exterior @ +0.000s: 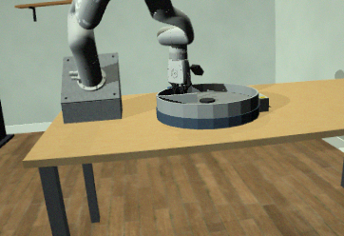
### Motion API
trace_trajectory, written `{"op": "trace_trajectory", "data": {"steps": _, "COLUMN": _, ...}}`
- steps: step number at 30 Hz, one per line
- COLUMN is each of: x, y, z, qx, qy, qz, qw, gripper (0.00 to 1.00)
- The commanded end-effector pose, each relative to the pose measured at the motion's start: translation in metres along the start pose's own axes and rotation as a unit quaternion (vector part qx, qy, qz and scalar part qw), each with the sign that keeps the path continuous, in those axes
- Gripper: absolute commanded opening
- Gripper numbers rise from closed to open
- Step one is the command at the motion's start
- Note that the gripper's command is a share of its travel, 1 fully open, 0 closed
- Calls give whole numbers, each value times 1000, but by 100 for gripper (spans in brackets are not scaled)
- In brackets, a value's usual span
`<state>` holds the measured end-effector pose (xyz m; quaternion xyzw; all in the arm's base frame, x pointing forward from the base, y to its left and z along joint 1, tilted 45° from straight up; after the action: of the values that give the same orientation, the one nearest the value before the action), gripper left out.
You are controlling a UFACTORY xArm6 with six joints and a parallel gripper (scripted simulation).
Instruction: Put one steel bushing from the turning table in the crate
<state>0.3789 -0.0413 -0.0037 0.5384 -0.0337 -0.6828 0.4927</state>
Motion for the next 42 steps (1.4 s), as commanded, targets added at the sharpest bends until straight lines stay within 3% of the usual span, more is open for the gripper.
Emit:
{"op": "trace_trajectory", "data": {"steps": 1, "x": 0, "y": 1, "z": -1, "qx": 0, "qy": 1, "qz": 1, "qw": 1000, "gripper": 40}}
{"op": "trace_trajectory", "data": {"steps": 10, "x": 0, "y": 1, "z": -1, "qx": 0, "qy": 1, "qz": 1, "qw": 1000, "gripper": 40}}
{"op": "trace_trajectory", "data": {"steps": 11, "x": 0, "y": 1, "z": -1, "qx": 0, "qy": 1, "qz": 1, "qw": 1000, "gripper": 0}}
{"op": "trace_trajectory", "data": {"steps": 42, "x": 0, "y": 1, "z": -1, "qx": 0, "qy": 1, "qz": 1, "qw": 1000, "gripper": 0}}
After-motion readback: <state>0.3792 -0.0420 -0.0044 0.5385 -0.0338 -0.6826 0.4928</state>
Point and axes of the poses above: the point where the finger pads meet when closed, its own x axis out along the fingers, its own y axis across the jaws, z = x × y, the point moved 3 cm from there along -x, back along the fingers, and after that the axes turned 2 degrees about -x, right-handed, at the moved point
